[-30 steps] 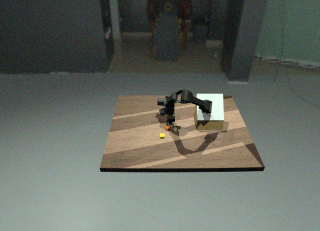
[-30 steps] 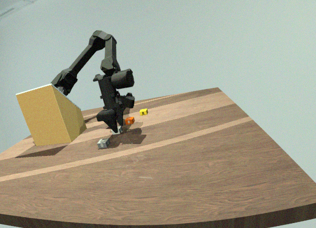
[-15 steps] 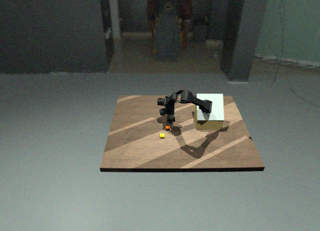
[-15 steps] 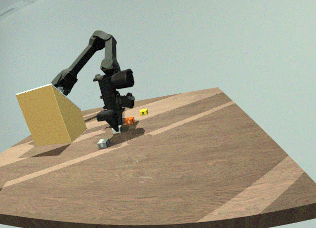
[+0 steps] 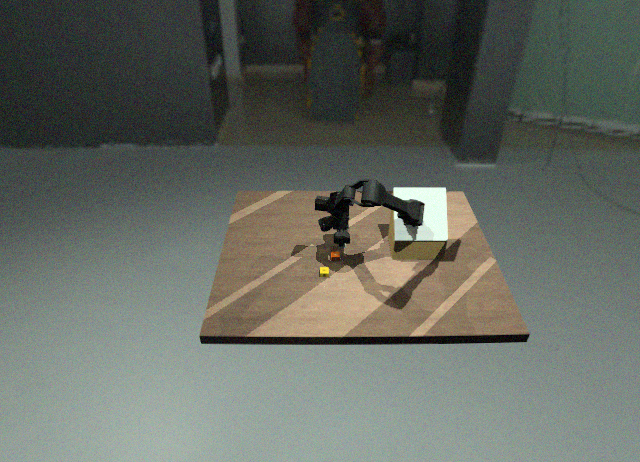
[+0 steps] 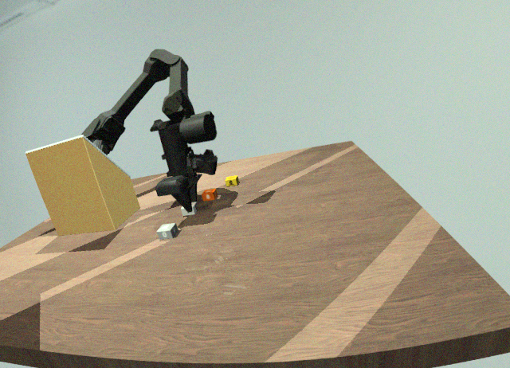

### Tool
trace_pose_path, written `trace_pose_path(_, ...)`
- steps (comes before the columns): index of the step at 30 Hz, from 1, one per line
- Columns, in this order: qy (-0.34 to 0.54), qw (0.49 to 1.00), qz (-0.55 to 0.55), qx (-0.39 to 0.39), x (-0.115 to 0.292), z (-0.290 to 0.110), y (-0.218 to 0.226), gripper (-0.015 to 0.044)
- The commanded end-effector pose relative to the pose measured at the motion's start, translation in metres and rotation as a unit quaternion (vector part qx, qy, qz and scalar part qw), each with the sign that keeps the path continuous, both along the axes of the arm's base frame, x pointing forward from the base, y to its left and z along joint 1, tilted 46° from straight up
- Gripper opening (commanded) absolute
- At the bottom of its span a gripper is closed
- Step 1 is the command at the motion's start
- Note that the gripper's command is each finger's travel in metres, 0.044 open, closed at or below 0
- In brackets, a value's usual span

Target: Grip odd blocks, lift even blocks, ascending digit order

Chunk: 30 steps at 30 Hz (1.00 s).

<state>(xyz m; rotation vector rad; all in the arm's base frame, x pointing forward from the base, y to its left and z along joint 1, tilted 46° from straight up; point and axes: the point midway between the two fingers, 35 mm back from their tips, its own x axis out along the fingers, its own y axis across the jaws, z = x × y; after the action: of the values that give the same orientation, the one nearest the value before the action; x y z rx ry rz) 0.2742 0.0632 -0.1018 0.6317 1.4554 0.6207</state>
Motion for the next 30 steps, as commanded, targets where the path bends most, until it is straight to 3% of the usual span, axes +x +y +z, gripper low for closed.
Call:
trace_pose_path(1, 0.001, 1.0, -0.001, 0.002, 0.0, 0.0, 0.001, 0.012)
trace_pose_path(2, 0.001, 1.0, -0.001, 0.002, 0.0, 0.0, 0.001, 0.012)
trace_pose_path(13, 0.001, 1.0, -0.001, 0.002, 0.0, 0.0, 0.001, 0.04)
trace_pose_path(22, 0.001, 1.0, -0.001, 0.001, -0.001, 0.025, -0.026, 0.04)
trace_pose_path(30, 0.001, 1.0, -0.001, -0.001, -0.002, 0.081, -0.085, 0.019)
